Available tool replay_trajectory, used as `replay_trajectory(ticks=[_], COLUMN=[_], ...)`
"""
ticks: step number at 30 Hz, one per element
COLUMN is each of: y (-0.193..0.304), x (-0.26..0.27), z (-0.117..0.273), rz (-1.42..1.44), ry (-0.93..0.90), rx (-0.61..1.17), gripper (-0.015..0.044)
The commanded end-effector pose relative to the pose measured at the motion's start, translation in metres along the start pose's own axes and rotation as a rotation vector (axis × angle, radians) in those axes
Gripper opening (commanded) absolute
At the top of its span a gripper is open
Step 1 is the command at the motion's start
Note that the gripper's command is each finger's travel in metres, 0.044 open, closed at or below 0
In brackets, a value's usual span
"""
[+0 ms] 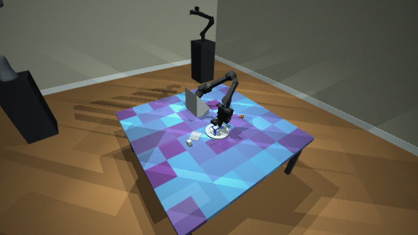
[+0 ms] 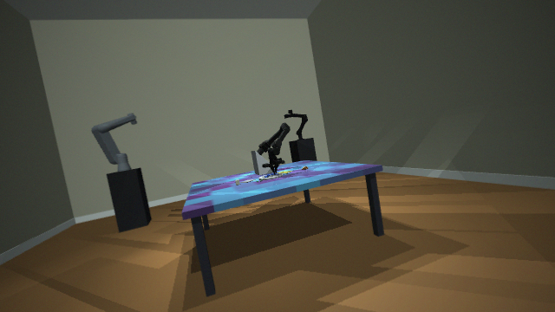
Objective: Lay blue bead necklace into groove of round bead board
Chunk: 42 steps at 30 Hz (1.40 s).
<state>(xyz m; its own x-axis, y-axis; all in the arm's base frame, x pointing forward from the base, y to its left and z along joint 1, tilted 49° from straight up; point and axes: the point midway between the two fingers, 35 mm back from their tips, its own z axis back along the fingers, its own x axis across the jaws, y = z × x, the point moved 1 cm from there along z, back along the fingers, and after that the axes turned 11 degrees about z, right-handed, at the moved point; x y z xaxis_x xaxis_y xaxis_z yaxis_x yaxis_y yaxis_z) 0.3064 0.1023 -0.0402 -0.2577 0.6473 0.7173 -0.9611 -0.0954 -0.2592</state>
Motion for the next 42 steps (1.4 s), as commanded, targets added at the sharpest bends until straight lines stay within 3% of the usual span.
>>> replay_trajectory(ticks=[1,24,40,42], y=[0.000,-0.003,-0.003,-0.003], x=[0.000,0.011,0.011,0.011], z=[0.000,-0.002,0.006,0.006], rz=[0.001,-0.006,-0.006,-0.007], ry=[0.000,0.001,0.001,0.001], rx=[0.000,0.004,0.004,0.003], gripper=[0.0000,0.0000,0.0420,0.0440])
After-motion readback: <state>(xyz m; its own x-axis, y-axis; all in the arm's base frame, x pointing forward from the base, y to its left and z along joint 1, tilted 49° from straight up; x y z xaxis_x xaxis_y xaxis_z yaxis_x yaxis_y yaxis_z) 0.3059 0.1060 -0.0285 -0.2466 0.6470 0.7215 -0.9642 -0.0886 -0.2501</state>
